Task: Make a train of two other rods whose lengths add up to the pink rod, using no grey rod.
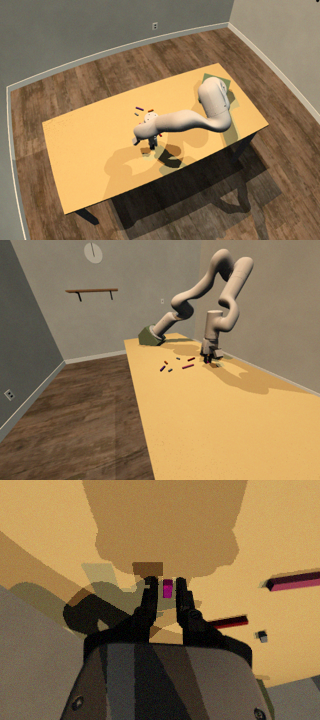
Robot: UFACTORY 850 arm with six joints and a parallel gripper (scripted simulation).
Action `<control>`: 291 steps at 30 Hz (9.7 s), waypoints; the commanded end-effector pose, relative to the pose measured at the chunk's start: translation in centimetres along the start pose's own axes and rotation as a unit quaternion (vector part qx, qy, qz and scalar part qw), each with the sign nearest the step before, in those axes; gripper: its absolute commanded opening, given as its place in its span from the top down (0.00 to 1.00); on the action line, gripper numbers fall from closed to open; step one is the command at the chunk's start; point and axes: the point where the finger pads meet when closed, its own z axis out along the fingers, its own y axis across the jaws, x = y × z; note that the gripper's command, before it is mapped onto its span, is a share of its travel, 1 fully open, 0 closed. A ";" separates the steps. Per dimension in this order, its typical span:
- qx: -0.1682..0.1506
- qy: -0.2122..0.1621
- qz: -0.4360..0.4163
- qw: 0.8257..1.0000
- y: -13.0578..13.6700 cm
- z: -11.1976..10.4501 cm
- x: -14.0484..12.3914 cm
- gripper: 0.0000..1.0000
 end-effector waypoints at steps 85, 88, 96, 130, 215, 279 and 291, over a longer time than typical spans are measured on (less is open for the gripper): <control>0.000 0.001 0.000 1.000 0.0 -6.1 0.1 0.96; 0.000 0.001 0.000 1.000 0.0 -6.9 0.1 0.96; 0.000 0.001 0.000 1.000 0.0 -9.9 0.0 0.96; -0.005 -0.002 0.328 0.945 8.1 -9.6 -0.6 0.96; 0.001 0.000 0.613 0.790 15.3 -1.2 -2.1 0.96; 0.001 0.000 0.612 0.791 15.3 -1.2 -2.1 0.96; 0.001 0.000 0.612 0.791 15.3 -0.9 -2.1 0.96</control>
